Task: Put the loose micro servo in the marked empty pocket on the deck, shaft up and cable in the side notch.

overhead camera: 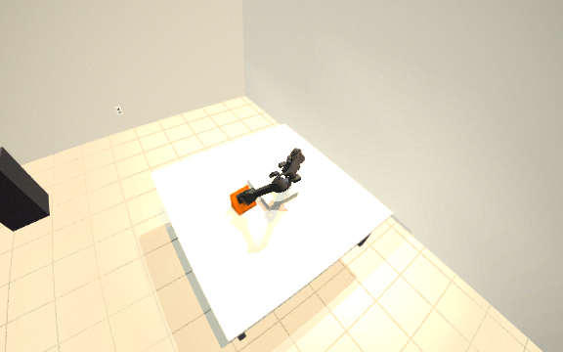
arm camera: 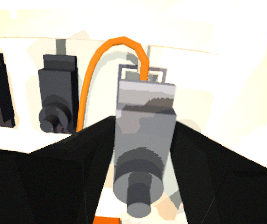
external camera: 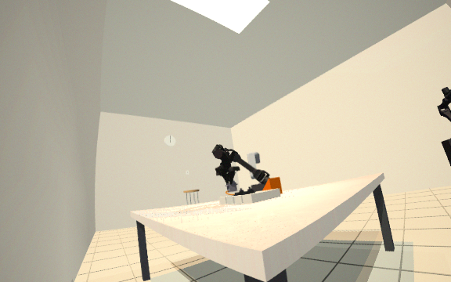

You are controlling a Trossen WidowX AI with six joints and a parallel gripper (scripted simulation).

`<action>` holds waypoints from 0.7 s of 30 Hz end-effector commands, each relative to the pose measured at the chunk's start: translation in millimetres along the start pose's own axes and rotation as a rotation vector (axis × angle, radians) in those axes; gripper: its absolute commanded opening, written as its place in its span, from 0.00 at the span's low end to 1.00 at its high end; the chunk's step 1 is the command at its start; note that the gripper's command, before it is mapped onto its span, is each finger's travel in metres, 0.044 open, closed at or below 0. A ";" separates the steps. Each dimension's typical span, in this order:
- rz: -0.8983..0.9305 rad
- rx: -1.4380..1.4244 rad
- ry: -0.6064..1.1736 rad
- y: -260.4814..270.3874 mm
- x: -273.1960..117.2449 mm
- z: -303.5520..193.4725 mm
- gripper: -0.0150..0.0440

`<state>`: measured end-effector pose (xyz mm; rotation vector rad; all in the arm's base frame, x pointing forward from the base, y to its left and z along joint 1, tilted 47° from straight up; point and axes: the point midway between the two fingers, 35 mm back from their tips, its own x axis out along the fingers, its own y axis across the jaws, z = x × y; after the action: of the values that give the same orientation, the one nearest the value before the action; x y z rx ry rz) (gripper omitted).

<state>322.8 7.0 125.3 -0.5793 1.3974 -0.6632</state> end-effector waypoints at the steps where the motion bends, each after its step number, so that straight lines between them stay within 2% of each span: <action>1: -0.002 -0.001 -0.008 0.0 3.0 2.4 0.25; 21: -0.002 -0.001 -0.009 -0.4 17.1 3.3 0.25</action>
<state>326.5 -5.1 114.4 -0.5779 1.3931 -0.6635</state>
